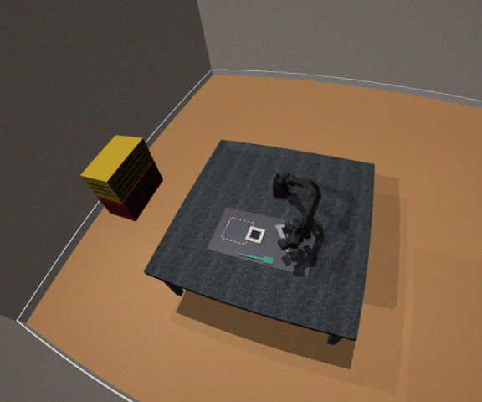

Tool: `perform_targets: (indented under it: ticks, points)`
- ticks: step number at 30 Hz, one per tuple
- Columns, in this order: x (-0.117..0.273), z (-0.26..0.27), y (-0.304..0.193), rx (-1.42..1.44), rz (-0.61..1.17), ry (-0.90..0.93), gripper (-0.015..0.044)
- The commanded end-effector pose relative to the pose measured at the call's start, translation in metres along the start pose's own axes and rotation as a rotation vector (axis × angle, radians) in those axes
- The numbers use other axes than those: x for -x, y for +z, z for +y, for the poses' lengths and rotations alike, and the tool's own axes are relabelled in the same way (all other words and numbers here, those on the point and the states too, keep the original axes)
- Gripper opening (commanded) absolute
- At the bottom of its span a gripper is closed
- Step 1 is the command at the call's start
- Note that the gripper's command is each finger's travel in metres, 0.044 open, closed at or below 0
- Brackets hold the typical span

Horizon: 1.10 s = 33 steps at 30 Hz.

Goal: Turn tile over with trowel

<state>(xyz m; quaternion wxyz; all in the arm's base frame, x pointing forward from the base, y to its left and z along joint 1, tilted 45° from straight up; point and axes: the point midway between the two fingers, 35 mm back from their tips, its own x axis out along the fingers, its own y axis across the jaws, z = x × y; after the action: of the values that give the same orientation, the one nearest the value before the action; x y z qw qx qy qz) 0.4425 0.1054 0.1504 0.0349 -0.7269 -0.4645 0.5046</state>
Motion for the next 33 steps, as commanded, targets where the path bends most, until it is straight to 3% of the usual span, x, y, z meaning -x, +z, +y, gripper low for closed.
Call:
perform_targets:
  ticks: [1, 23, 27, 33]
  points:
    - [0.001, -0.001, 0.000, -0.004, 0.000, 0.000, 0.0100]
    - [0.012, -0.018, 0.006, -0.098, 0.001, 0.001, 0.0100]
    - [0.011, -0.018, 0.006, -0.098, 0.001, 0.001, 0.0000]
    - [0.011, -0.018, 0.006, -0.098, 0.001, 0.001, 0.0000]
